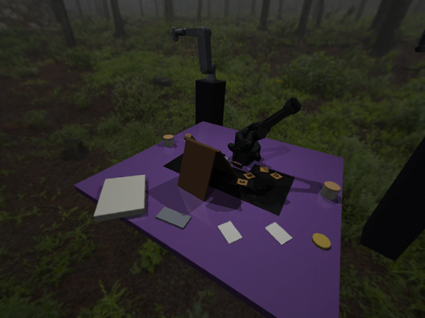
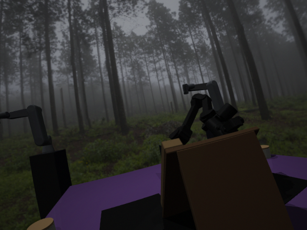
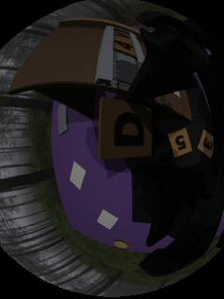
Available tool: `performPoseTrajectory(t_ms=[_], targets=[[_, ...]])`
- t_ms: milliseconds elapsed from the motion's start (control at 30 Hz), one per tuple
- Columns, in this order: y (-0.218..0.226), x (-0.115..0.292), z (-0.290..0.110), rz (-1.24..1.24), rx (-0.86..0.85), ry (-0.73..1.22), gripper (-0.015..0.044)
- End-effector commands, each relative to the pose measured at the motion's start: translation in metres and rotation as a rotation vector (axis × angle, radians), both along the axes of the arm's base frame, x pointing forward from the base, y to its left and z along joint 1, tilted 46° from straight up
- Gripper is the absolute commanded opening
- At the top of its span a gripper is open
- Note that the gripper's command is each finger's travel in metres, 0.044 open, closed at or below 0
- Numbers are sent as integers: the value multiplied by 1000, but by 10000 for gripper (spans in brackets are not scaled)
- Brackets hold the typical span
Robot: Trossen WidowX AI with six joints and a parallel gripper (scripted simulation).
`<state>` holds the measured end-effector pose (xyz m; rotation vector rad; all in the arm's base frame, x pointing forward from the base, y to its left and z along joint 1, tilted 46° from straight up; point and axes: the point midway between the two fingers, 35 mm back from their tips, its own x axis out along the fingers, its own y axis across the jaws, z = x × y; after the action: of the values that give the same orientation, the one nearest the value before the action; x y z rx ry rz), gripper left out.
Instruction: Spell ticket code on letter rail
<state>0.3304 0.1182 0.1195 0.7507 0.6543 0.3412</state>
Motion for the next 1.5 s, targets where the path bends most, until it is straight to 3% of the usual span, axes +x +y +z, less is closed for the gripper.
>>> performPoseTrajectory(t_ms=[0, 1467], targets=[[-1, 0, -2, 3, -1, 1, 0], [-17, 1, -18, 3, -2, 1, 0]])
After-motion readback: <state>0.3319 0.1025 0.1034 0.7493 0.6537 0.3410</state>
